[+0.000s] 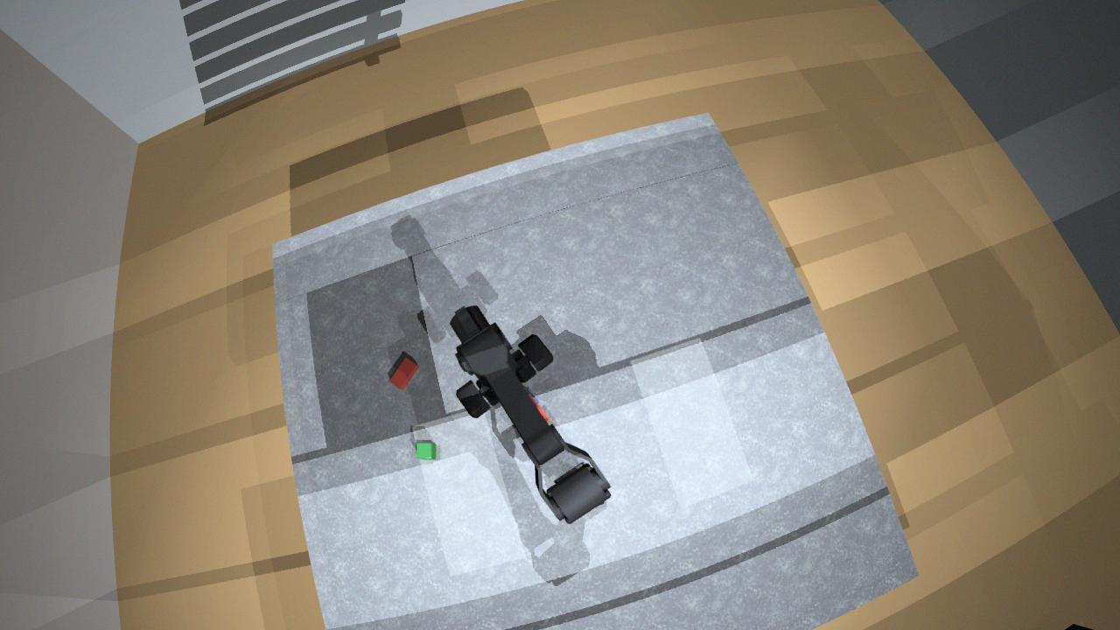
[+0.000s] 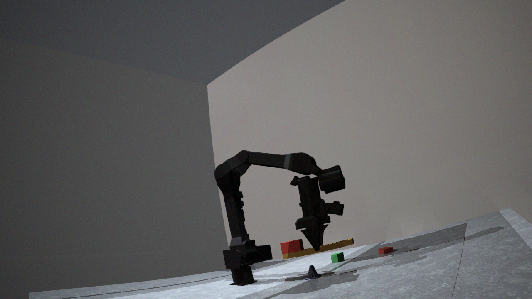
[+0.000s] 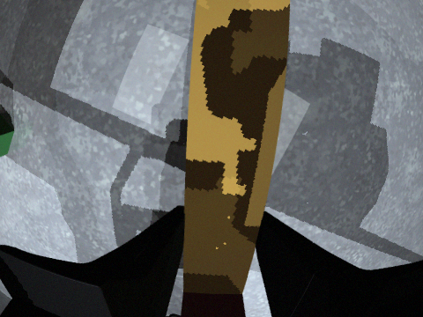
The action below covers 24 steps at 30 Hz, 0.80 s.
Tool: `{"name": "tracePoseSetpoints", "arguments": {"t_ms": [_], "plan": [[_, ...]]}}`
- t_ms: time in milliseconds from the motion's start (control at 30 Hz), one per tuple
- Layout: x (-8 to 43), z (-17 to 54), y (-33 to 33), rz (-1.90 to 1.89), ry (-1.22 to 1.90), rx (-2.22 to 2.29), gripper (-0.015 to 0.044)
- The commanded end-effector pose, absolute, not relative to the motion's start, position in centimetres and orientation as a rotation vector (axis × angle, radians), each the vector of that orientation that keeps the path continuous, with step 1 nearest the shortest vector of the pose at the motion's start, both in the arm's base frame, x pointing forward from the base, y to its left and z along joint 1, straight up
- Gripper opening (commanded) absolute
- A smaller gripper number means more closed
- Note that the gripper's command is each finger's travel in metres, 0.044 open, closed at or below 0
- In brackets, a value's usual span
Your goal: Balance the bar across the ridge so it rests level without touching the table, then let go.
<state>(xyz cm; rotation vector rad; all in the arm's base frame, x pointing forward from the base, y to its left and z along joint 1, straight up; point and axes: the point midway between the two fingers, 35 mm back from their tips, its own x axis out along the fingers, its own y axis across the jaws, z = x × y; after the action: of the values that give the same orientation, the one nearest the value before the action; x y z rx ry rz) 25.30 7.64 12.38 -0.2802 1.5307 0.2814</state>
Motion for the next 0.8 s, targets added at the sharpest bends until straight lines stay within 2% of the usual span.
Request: {"name": "tracePoseSetpoints", "arguments": {"t_ms": [0,767], "plan": [[25.4,11.6,7.6,0.276,1.532,-0.272,0.0000],[25.5,9.4,7.2,0.268,1.533,-0.264,0.0000]]}}
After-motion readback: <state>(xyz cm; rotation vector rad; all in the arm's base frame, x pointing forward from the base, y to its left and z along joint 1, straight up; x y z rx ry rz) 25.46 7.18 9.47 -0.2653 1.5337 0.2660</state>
